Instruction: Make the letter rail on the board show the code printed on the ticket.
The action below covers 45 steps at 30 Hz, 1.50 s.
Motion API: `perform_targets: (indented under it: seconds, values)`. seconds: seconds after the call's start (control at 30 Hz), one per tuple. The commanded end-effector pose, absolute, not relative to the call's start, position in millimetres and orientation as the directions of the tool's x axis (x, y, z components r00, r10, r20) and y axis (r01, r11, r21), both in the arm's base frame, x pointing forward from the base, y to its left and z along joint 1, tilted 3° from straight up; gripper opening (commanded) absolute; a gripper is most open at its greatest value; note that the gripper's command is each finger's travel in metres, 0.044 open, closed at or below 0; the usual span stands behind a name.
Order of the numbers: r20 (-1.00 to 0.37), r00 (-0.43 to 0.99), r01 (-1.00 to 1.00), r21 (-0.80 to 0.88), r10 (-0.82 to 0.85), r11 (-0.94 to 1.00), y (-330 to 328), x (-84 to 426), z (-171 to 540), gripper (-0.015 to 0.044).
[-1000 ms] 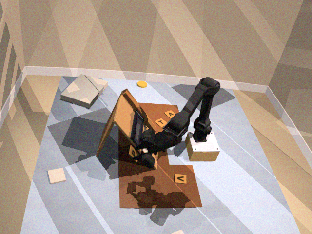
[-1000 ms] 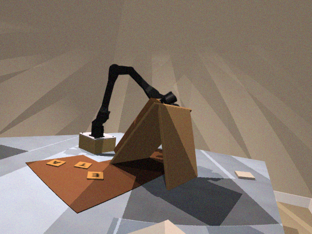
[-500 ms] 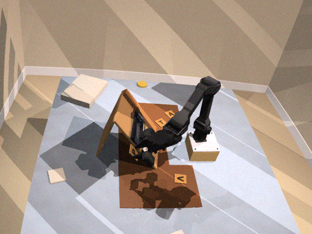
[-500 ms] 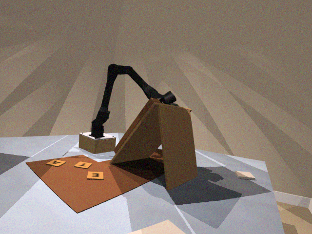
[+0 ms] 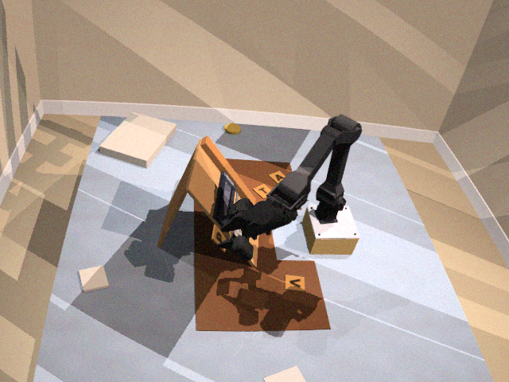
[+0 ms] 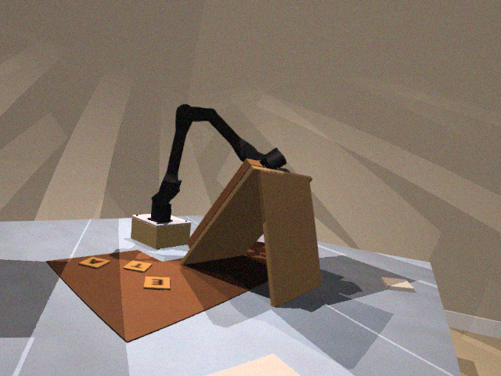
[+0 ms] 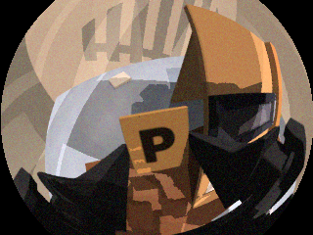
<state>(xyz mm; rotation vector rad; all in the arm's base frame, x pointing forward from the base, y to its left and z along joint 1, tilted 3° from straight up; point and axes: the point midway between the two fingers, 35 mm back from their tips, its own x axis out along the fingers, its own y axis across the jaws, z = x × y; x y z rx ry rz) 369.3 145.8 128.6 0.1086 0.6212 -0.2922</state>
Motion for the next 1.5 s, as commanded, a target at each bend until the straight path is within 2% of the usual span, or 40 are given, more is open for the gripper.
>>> perform_targets:
  seconds: [0.0, 1.47]
  values:
    - [-0.587, 0.775, 0.297, 0.014, -0.232, 0.955, 144, 369, 130, 0.0000]
    - [-0.587, 0.775, 0.297, 0.012, -0.234, 0.955, 123, 363, 129, 0.0000]
